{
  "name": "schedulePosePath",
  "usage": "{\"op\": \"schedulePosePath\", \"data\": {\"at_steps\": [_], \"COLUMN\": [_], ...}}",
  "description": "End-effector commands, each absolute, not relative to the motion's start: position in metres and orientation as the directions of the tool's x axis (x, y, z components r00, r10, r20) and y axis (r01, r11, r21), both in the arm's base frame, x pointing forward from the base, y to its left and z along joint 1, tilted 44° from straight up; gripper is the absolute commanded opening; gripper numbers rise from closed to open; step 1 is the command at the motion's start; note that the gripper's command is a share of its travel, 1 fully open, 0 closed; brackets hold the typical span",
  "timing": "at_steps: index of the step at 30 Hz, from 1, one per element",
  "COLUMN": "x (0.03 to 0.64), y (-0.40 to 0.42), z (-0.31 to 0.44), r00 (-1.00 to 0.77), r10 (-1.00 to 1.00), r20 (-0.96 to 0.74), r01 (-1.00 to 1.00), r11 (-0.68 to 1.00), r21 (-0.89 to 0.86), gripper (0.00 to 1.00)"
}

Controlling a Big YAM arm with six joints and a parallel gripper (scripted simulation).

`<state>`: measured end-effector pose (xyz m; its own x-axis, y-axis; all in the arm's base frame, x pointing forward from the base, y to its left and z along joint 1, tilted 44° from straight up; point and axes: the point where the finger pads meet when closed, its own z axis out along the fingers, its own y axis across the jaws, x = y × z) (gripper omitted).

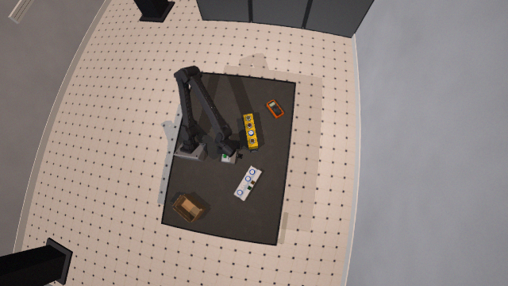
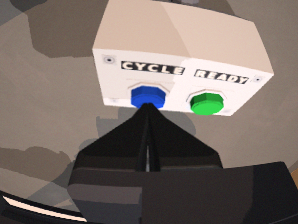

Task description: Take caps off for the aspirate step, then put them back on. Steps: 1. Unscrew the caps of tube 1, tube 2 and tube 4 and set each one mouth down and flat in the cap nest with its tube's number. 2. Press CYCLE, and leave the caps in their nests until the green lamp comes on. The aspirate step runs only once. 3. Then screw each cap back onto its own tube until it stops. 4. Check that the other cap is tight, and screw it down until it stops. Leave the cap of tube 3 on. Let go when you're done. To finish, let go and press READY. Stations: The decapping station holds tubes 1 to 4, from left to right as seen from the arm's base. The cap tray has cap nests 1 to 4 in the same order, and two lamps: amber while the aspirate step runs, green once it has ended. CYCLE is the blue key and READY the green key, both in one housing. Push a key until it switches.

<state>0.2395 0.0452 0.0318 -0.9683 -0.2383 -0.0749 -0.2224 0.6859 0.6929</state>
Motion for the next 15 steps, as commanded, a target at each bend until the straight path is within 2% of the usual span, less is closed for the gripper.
{"op": "schedulePosePath", "data": {"at_steps": [1, 15], "x": [0.2392, 0.2381], "y": [0.0519, 0.0575], "z": [0.0258, 0.0202], "r00": [-0.967, -0.967], "r10": [-0.248, -0.248], "r20": [-0.064, -0.064], "r01": [-0.221, -0.221], "r11": [0.683, 0.683], "r21": [0.696, 0.697], "gripper": [0.00, 0.00]}}
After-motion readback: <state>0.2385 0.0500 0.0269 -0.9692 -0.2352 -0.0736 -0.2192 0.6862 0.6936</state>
